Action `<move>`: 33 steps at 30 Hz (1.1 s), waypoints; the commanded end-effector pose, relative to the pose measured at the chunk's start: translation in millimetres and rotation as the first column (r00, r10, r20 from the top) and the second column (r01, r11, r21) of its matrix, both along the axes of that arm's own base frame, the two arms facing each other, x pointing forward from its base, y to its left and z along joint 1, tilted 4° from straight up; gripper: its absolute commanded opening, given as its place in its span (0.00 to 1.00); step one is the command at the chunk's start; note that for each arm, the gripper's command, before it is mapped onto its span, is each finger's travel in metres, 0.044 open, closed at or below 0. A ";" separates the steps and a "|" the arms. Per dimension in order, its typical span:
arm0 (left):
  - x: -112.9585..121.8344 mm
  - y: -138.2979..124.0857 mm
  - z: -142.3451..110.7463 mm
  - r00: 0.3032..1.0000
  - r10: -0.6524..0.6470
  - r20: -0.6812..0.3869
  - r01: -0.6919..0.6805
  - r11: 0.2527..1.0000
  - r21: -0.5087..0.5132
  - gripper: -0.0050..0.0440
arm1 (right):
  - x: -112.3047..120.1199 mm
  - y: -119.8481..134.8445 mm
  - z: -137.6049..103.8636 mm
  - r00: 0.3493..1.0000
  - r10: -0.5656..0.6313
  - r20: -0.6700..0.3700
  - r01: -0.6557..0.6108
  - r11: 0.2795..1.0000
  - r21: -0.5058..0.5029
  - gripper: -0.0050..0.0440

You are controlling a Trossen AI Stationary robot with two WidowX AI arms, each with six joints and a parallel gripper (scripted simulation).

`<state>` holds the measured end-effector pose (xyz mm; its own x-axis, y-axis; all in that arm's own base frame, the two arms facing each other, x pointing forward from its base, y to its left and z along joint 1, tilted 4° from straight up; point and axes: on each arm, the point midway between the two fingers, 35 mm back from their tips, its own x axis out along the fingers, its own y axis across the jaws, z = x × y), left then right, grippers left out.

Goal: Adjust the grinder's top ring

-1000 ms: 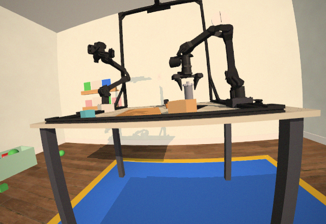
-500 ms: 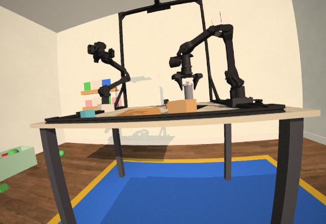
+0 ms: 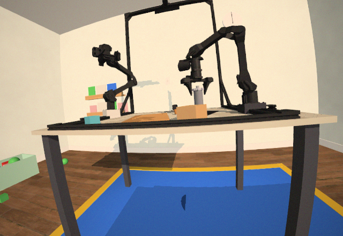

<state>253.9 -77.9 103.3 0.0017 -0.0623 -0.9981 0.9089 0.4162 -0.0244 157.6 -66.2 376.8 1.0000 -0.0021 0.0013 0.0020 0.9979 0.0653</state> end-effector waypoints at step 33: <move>-0.4 0.2 -0.6 1.000 0.000 -0.001 0.000 1.000 0.000 0.71 | 0.0 0.4 0.1 1.000 0.000 0.000 0.000 1.000 -0.001 0.92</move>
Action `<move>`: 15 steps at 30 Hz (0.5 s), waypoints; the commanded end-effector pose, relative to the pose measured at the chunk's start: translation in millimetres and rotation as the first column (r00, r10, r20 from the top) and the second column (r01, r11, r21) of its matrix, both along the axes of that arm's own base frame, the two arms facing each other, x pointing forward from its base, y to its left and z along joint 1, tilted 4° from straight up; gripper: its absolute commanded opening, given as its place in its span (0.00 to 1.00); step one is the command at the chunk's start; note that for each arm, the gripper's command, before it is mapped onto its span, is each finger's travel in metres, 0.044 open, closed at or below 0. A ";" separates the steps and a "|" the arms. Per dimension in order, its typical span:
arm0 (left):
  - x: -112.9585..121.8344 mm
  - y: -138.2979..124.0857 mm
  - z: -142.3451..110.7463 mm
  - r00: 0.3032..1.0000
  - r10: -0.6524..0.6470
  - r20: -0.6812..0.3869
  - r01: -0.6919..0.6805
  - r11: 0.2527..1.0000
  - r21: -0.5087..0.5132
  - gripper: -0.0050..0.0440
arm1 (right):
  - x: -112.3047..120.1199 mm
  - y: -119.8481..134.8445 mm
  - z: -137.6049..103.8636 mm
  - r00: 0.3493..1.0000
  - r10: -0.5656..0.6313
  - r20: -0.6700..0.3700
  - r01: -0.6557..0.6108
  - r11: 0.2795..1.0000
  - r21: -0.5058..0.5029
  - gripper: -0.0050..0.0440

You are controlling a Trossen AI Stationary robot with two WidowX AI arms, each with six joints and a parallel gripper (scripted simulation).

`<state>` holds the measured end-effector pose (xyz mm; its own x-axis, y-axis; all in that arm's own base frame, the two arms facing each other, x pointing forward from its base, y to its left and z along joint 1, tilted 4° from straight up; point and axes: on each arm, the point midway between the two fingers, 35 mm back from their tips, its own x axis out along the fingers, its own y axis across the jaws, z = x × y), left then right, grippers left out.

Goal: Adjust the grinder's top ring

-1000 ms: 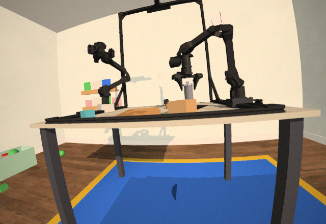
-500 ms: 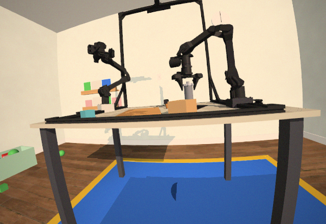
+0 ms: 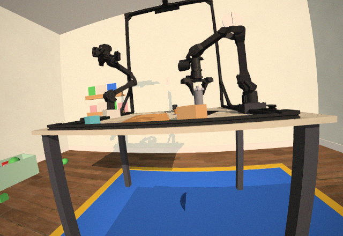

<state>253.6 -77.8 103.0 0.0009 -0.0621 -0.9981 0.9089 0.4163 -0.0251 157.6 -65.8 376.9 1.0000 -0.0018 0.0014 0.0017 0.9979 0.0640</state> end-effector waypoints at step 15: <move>-0.2 0.1 -0.1 0.999 -0.049 0.004 0.049 0.999 0.000 0.71 | 0.0 0.0 0.0 1.000 0.000 0.000 0.000 1.000 0.000 0.92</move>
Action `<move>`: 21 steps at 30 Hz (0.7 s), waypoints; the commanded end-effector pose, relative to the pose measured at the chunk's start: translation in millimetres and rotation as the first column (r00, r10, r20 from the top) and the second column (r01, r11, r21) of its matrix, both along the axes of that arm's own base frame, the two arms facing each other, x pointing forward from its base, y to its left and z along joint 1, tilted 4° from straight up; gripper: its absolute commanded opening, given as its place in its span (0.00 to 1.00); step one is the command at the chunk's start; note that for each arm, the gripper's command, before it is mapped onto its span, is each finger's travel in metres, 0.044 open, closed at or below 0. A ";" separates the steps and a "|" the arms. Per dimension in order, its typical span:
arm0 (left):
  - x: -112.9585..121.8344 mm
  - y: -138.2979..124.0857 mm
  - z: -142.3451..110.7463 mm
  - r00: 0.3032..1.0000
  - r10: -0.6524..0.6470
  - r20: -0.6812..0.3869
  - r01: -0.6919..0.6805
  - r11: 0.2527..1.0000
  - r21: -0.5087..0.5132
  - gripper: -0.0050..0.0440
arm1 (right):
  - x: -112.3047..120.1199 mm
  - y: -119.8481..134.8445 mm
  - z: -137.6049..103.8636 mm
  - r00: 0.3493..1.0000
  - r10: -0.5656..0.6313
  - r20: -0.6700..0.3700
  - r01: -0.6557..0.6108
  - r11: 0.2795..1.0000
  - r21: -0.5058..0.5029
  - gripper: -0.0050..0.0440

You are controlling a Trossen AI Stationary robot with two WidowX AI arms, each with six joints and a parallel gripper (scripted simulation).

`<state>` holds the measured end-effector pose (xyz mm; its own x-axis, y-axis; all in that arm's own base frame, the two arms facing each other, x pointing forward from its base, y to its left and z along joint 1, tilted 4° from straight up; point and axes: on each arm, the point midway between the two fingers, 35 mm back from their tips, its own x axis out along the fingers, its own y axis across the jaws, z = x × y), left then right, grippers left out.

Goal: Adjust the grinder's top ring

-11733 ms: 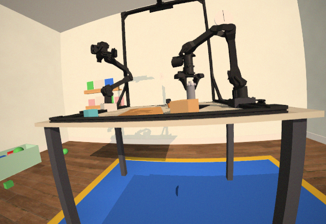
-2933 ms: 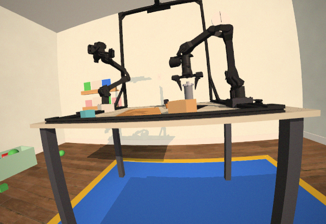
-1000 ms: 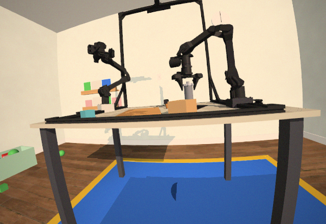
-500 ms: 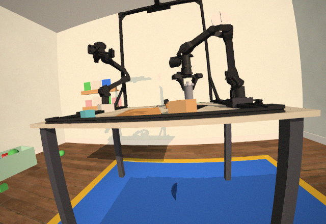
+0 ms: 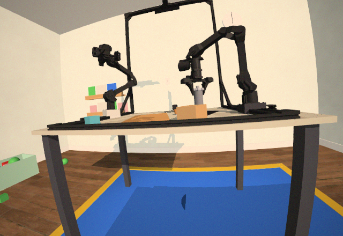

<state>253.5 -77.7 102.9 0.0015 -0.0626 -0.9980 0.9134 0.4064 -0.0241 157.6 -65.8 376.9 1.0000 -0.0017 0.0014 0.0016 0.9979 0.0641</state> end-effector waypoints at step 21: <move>-0.1 -0.1 0.0 0.825 -0.564 0.035 0.564 0.826 0.012 0.71 | 0.0 0.0 0.0 1.000 0.000 0.000 0.000 1.000 0.000 0.92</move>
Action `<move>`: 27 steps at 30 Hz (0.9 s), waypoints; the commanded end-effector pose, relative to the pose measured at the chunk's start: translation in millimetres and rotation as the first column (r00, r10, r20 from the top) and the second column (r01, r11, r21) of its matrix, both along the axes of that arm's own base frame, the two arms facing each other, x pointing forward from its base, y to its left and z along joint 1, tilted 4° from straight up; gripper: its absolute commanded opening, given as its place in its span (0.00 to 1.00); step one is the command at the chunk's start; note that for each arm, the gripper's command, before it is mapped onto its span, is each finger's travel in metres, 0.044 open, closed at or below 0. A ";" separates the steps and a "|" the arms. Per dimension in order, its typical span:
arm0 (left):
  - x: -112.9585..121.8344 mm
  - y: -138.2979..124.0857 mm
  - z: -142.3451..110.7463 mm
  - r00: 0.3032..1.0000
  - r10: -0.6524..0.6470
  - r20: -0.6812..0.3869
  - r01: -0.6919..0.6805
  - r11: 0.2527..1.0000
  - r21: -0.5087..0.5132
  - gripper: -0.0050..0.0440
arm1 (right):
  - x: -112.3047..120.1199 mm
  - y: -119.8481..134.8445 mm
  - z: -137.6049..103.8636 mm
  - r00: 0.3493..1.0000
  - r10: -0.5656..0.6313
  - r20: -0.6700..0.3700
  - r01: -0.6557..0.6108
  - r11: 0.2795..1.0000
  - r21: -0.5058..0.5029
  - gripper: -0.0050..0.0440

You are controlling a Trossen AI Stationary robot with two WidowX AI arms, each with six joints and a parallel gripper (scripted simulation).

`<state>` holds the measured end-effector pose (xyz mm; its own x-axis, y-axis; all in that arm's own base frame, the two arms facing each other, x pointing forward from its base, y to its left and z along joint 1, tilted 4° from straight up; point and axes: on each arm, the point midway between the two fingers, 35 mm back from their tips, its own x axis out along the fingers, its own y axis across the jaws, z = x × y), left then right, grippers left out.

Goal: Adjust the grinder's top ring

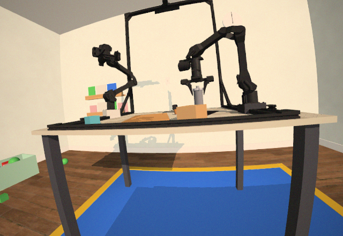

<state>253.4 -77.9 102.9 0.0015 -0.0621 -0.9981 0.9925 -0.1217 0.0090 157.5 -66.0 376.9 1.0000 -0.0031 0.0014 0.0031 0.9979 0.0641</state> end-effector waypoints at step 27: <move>-0.2 0.1 0.0 0.762 -0.646 0.039 0.646 0.763 0.015 0.71 | 0.1 0.3 0.0 1.000 0.002 0.000 -0.002 1.000 0.000 0.92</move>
